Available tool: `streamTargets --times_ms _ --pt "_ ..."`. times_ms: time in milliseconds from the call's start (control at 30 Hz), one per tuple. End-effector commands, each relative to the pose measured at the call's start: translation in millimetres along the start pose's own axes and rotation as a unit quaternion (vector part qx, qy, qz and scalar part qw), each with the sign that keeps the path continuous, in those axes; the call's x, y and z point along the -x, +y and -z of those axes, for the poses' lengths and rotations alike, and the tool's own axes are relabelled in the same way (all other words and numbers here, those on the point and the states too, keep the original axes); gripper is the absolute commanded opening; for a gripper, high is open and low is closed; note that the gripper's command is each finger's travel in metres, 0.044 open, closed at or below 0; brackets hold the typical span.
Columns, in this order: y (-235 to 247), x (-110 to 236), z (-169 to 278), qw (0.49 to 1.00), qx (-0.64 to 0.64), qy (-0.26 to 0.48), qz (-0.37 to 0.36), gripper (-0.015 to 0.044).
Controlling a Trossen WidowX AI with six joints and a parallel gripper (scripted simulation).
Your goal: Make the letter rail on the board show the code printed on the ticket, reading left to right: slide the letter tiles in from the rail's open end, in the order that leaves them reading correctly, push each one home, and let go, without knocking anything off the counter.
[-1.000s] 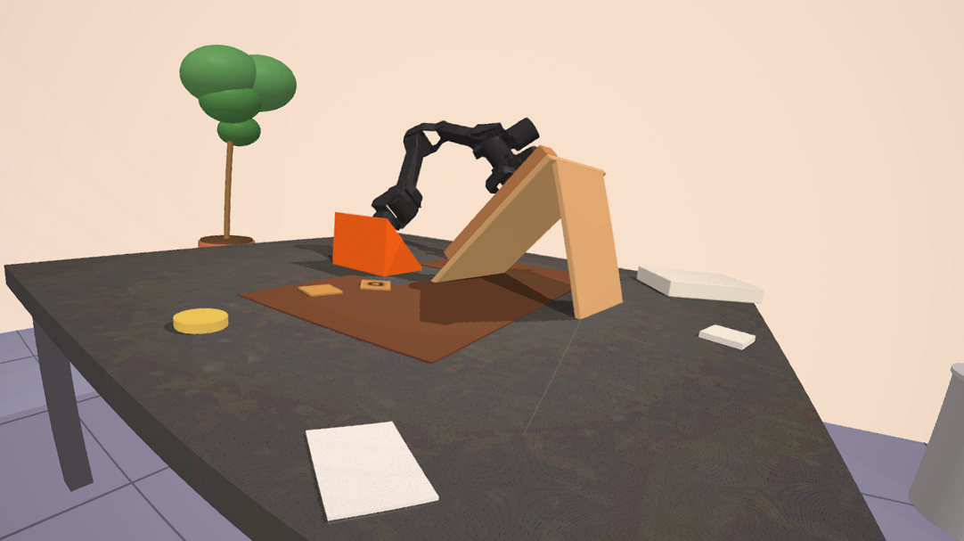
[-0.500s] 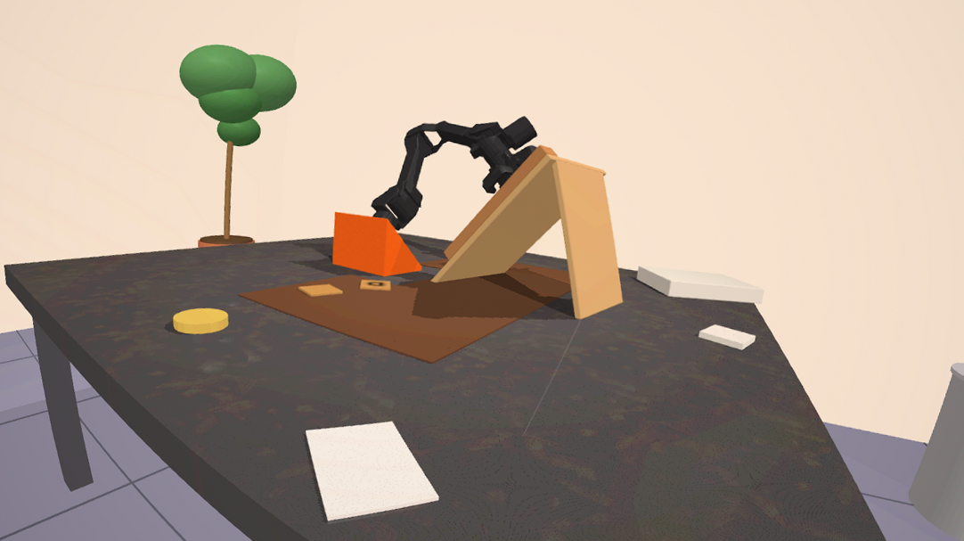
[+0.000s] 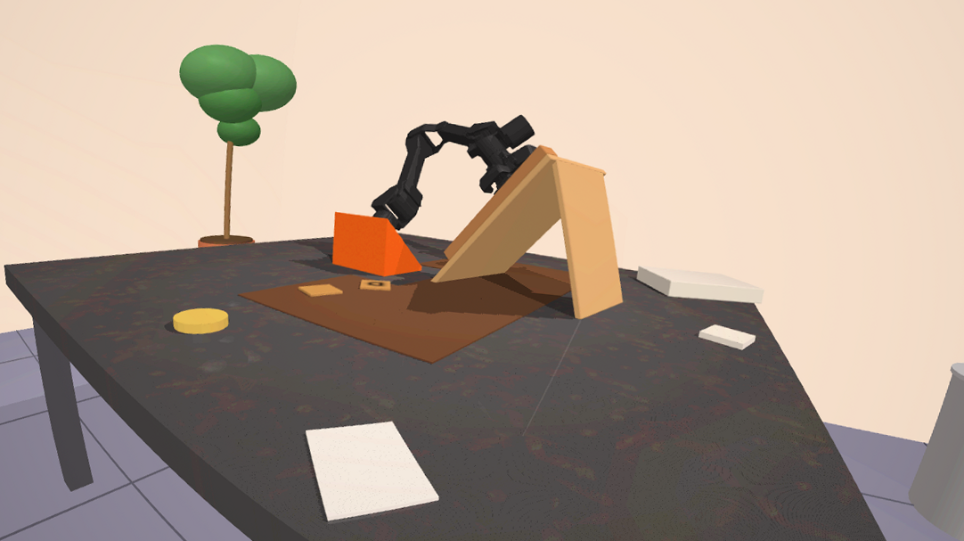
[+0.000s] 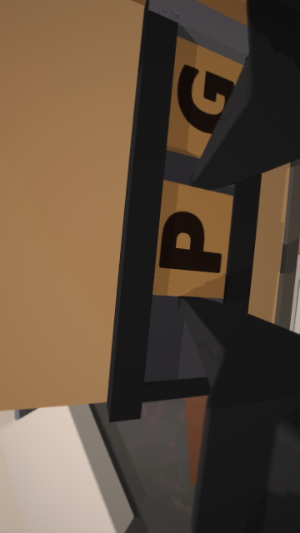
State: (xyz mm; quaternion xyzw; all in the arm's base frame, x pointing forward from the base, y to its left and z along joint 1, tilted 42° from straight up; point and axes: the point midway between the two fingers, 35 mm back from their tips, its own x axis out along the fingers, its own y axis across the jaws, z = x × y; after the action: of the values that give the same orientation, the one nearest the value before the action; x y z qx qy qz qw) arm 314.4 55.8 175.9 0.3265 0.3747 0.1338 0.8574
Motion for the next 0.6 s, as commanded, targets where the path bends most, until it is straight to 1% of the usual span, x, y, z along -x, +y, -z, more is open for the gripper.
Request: streamTargets --times_ms 0,333,567 --pt "-2.4 -0.3 0.2 1.000 0.002 0.001 -0.001 0.0000" --pt "-8.5 -0.3 0.1 1.000 0.002 0.001 -0.001 0.0000" --pt "-7.2 0.0 -0.1 1.000 0.000 0.000 0.000 0.0184"
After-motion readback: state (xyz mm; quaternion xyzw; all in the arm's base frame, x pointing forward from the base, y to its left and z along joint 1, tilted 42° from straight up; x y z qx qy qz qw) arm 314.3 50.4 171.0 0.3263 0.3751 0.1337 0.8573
